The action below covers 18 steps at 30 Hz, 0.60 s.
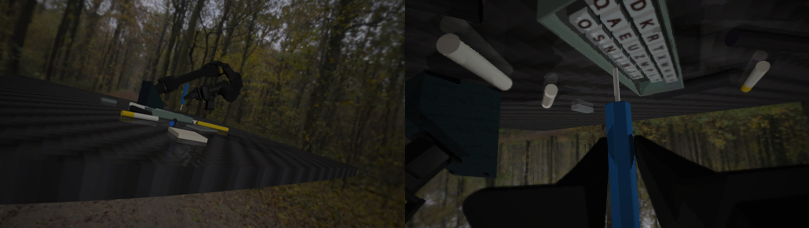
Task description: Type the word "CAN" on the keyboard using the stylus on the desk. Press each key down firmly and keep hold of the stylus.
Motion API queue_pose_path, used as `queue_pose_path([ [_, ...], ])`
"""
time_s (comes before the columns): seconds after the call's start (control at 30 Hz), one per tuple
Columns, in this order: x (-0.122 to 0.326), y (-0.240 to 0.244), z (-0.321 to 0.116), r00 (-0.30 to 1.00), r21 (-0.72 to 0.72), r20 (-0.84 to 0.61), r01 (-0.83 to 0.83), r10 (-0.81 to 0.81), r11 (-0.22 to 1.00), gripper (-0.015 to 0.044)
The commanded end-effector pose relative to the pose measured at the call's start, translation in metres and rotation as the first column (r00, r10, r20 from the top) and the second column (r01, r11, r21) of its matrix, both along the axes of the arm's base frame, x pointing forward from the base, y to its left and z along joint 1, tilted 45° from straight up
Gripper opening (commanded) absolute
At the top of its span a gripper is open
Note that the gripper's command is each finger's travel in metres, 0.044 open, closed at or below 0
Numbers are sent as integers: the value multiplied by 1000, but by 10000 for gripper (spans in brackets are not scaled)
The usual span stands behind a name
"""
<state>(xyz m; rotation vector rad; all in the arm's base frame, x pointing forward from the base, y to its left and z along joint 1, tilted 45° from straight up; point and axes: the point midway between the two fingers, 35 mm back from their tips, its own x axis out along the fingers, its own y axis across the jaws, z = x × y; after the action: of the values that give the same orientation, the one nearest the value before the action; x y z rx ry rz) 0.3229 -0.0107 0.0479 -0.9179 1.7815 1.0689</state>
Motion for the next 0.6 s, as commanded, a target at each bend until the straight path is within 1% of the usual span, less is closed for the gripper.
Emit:
queue_pose_path([
  [0.0,-8,-14,-7,1000,-7,-1,-1,1,1000,0],
  [0.17,-12,-18,-10,1000,-7,-1,-2,2,1000,0],
  [0.37,-11,-5,-23,1000,-7,-1,-2,2,1000,0],
  [0.57,-11,-4,-24,1000,-7,-2,-2,2,1000,0],
])
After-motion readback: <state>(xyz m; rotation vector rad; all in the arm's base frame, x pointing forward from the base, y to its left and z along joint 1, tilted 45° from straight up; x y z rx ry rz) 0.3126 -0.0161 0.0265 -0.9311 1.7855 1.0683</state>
